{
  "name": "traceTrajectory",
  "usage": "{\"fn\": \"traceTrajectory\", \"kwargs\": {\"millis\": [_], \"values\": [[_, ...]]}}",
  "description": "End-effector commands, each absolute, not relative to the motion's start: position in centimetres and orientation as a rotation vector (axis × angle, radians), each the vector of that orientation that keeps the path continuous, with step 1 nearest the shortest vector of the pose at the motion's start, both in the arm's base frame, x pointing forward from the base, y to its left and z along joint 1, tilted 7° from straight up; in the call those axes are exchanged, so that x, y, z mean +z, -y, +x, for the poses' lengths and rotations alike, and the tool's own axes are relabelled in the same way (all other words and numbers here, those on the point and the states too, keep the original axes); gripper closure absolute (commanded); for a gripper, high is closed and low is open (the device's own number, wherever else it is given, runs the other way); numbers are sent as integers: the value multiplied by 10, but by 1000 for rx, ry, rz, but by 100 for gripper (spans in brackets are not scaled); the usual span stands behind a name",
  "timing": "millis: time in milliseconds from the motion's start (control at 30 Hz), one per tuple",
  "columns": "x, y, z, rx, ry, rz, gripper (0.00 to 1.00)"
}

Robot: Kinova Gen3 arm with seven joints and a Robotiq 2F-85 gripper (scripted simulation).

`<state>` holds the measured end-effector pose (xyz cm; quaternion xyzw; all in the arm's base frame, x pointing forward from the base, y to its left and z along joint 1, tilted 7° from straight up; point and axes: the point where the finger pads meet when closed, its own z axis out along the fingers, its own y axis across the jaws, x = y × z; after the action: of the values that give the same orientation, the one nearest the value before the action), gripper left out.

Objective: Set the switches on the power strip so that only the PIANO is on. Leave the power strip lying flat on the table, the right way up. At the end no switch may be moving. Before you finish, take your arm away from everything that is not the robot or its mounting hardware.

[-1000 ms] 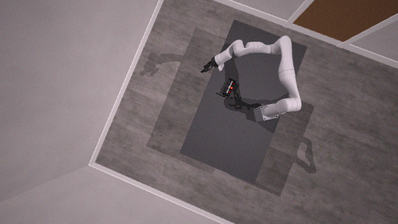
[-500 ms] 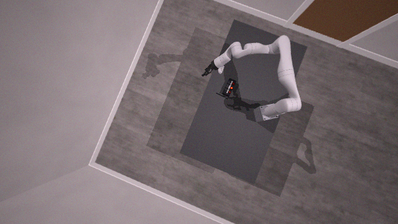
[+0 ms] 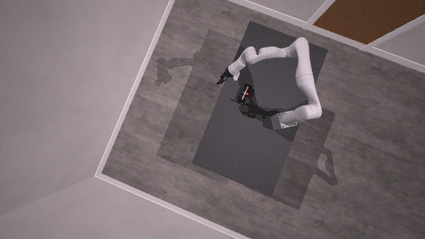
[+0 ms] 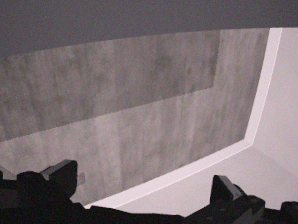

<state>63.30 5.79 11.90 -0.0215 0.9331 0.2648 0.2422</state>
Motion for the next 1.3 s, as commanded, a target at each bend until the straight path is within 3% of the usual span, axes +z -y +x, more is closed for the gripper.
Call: {"fn": "traceTrajectory", "kwargs": {"millis": [0, 1267], "values": [[121, -60, 633, 723, -2548, -65, 0], [79, -59, 591, 555, -2757, -150, 0]]}}
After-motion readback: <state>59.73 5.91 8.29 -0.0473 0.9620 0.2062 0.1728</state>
